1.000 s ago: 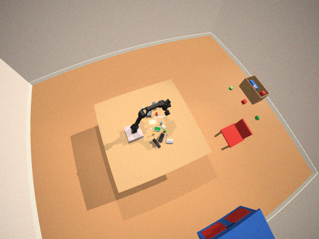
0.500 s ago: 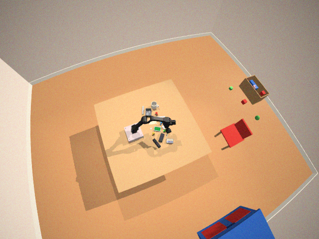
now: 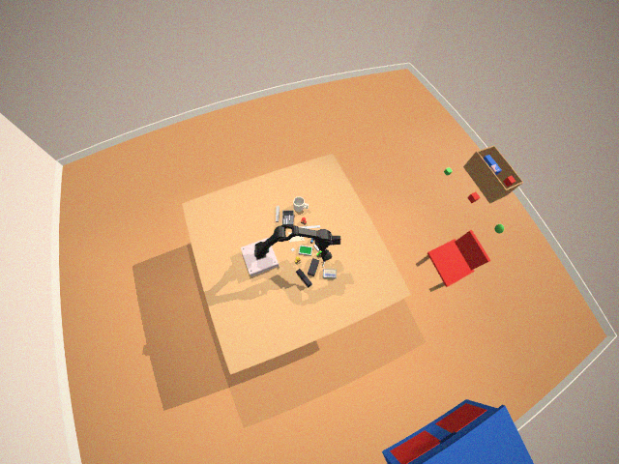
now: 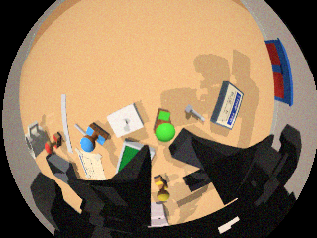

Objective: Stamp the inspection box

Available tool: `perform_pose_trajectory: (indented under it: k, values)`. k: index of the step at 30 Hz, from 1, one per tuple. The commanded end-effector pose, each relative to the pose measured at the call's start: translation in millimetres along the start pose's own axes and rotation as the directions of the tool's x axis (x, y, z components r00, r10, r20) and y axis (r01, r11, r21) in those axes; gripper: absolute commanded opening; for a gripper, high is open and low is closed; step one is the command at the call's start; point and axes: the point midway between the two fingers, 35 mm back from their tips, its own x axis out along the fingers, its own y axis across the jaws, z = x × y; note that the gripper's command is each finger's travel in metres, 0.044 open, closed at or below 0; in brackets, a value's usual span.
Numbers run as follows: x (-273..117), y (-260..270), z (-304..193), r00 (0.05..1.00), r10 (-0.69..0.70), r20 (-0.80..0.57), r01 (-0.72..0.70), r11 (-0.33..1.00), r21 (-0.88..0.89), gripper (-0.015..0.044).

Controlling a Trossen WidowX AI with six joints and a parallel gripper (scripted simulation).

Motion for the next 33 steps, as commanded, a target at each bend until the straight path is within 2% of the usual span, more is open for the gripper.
perform_pose_trajectory:
  k: [1, 33]
  values:
    - [9.0, 0.6, -1.0, 1.000, 0.006, -0.005, -0.006, 1.000, -0.004, 0.0217]
    - [60.9, 0.0, -2.1, 1.000, 0.006, -0.006, -0.006, 1.000, -0.004, 0.0217]
